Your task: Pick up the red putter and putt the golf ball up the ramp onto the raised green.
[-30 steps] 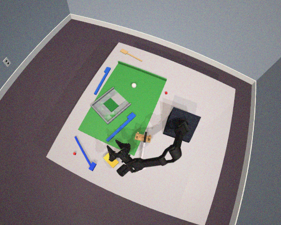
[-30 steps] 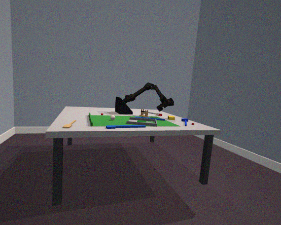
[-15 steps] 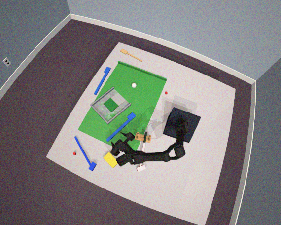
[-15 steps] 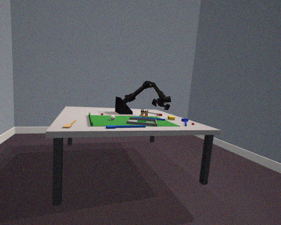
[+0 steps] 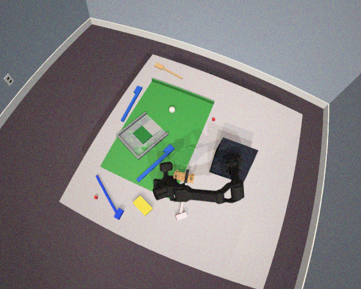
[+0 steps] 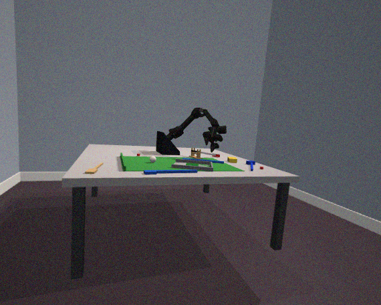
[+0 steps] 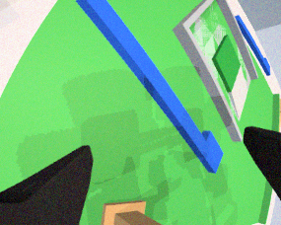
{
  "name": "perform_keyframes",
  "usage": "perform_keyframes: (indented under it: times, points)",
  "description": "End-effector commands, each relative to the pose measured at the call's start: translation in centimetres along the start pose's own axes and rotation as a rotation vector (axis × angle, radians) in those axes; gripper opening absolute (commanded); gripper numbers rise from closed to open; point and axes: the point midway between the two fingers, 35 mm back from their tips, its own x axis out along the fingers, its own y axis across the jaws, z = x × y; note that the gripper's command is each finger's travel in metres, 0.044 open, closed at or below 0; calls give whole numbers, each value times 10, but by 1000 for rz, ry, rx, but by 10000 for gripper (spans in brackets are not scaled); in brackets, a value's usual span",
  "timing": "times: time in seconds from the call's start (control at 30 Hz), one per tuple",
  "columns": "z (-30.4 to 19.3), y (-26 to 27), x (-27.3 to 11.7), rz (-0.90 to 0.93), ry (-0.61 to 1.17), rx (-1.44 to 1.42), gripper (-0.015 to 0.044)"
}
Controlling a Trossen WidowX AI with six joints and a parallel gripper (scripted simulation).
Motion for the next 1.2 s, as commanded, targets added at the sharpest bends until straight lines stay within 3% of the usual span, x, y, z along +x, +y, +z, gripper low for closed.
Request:
perform_keyframes:
  times: [0.0,0.4,0.93,1.17]
  points:
    - [-72,17,-22,459,49,-669,440]
    - [-105,34,-58,814,-255,-1090,440]
    - [-105,36,-60,825,-271,-1101,440]
    - [-110,50,-44,825,-272,-1101,440]
